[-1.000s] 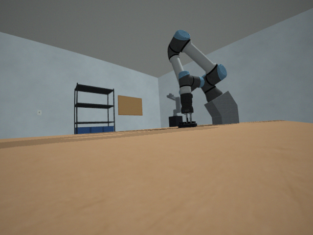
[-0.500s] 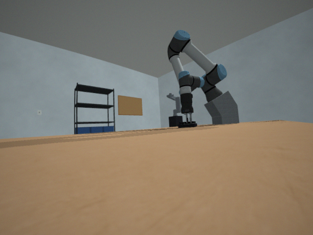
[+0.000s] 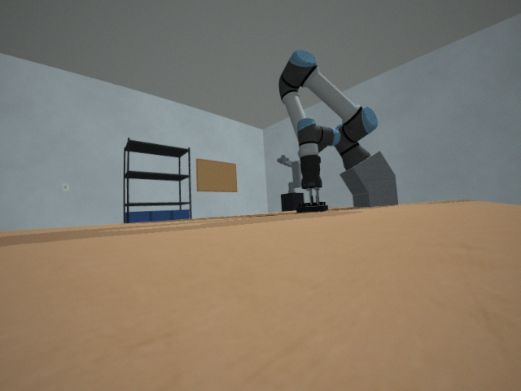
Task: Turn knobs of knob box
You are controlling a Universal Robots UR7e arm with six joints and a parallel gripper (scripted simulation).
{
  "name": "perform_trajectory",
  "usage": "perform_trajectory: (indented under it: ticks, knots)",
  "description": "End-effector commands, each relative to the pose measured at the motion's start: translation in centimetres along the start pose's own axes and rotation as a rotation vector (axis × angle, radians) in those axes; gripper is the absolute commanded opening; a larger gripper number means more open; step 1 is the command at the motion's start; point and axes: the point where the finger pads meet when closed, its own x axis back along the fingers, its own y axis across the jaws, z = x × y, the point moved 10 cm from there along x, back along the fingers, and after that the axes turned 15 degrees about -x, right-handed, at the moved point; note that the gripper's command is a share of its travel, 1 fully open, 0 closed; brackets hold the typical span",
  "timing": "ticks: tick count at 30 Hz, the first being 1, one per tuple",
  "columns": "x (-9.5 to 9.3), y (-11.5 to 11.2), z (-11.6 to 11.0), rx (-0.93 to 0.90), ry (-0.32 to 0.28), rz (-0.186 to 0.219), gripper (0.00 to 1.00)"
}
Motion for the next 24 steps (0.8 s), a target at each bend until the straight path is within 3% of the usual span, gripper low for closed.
perform_trajectory:
  ticks: [1,2,3,24]
  knots:
    - [0.03,0.00,-0.03,0.000,-0.001,0.000,0.46]
    - [0.03,0.00,-0.03,0.000,-0.001,0.000,0.46]
    - [0.03,0.00,-0.03,0.000,-0.001,0.000,0.30]
    - [0.03,0.00,-0.03,0.000,-0.001,0.000,0.30]
